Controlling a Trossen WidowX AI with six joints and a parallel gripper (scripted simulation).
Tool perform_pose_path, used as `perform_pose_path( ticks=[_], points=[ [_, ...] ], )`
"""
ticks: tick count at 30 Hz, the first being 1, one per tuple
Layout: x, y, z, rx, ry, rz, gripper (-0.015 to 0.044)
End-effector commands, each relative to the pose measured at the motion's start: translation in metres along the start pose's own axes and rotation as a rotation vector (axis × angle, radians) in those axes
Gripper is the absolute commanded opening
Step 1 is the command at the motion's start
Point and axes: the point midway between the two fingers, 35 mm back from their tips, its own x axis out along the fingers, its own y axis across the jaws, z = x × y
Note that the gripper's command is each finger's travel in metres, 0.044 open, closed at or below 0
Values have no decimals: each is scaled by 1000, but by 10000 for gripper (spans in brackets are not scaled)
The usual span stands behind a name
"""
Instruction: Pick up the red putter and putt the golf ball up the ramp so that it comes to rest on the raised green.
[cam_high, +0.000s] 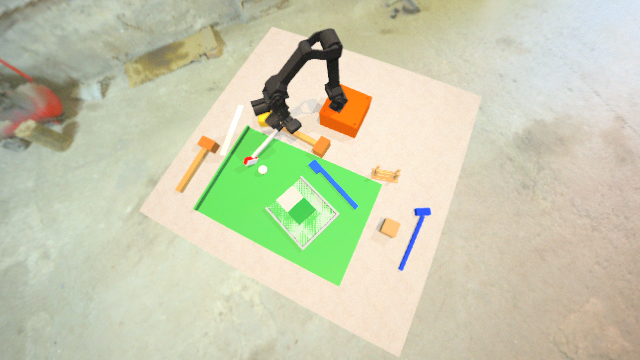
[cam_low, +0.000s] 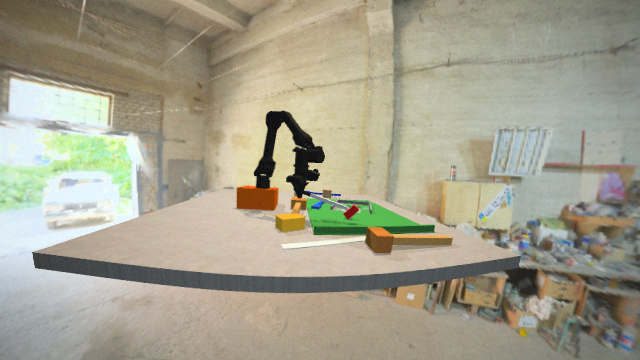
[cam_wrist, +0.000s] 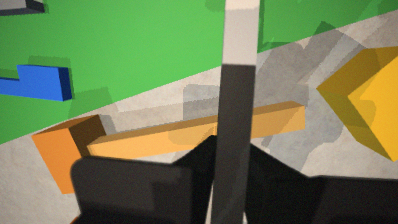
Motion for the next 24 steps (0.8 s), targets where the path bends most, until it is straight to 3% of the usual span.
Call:
perform_pose_path(
  ticks=[1,24],
  points=[
    [9,1,-2,3,4,1,0],
    [12,-22,-1,2,3,-1,0]
  ],
)
